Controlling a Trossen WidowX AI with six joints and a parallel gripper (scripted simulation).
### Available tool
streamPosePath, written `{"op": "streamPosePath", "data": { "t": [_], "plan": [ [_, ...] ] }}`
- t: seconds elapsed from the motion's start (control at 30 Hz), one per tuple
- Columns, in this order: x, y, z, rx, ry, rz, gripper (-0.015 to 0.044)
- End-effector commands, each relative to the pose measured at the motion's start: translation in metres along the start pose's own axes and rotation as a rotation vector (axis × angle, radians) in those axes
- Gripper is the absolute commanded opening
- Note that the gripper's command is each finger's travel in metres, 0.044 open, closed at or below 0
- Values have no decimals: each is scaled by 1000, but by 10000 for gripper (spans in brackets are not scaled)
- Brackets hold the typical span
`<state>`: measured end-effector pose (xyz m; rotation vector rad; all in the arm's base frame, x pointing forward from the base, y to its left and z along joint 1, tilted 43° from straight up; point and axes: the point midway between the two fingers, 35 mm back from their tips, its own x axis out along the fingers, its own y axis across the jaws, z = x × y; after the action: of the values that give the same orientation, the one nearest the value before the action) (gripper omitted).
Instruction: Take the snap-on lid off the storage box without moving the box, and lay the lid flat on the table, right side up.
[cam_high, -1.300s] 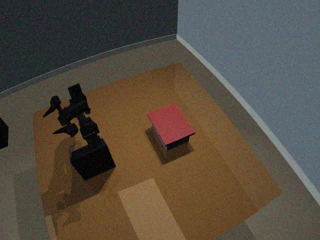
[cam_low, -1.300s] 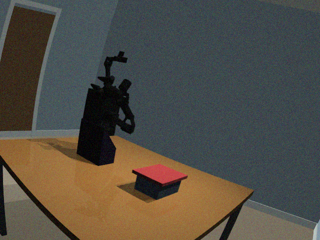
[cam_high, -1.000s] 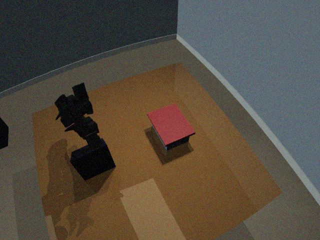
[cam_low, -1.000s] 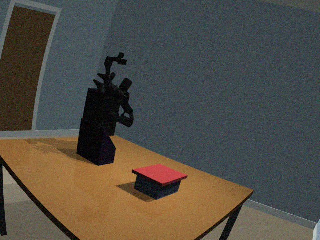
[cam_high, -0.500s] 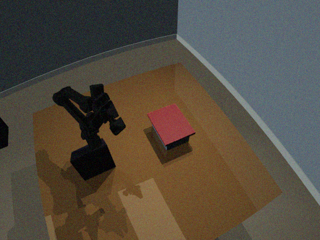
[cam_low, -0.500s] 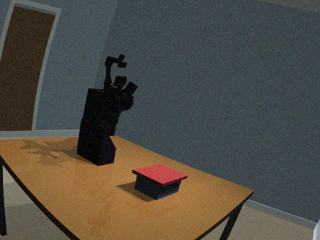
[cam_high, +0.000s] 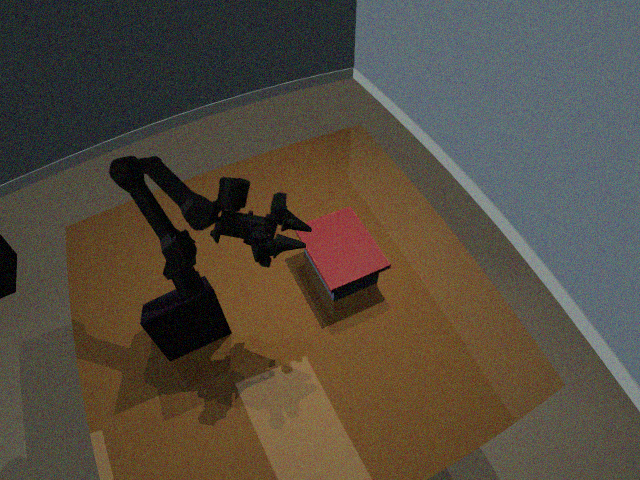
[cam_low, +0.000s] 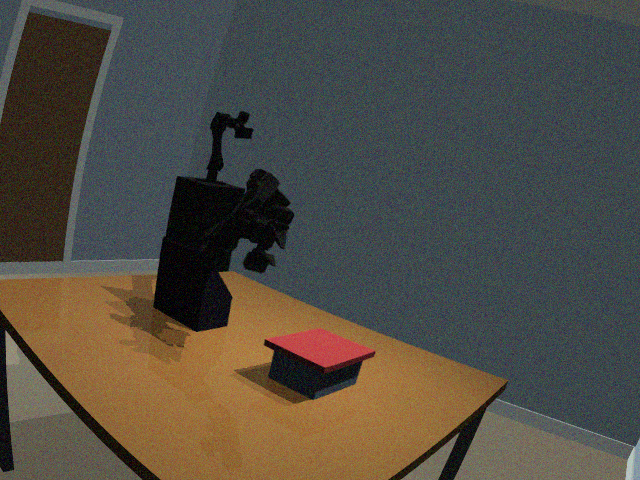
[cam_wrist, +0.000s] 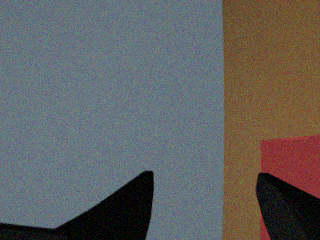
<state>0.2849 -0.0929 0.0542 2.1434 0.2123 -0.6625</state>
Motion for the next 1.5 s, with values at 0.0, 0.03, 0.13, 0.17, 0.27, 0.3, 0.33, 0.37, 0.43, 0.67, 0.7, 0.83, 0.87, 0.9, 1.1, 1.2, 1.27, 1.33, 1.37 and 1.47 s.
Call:
{"op": "streamPosePath", "data": {
  "t": [0.0,0.03,0.13,0.17,0.27,0.3,0.33,0.37,0.43,0.67,0.7,0.83,0.87,0.9,1.1,1.2,1.27,1.33,1.37,1.47],
  "plan": [
    [12,-49,-44,-45,235,-199,235],
    [12,-51,-46,-46,244,-206,235],
    [10,-77,-67,-64,365,-311,235],
    [9,-86,-74,-69,407,-347,235],
    [8,-93,-79,-73,440,-377,235],
    [8,-93,-79,-73,440,-377,235],
    [8,-93,-79,-73,440,-377,235],
    [8,-93,-79,-73,440,-377,235],
    [8,-93,-79,-73,440,-377,235],
    [12,-102,-81,-74,438,-378,235],
    [15,-109,-82,-75,438,-379,235],
    [21,-135,-86,-73,439,-379,235],
    [21,-140,-86,-72,440,-379,235],
    [21,-143,-87,-71,440,-378,235],
    [22,-144,-87,-71,440,-378,235],
    [25,-145,-89,-71,440,-379,235],
    [27,-146,-90,-72,440,-379,235],
    [30,-146,-91,-72,440,-379,235],
    [31,-147,-92,-72,440,-379,235],
    [35,-148,-94,-72,440,-379,235]
  ]
}}
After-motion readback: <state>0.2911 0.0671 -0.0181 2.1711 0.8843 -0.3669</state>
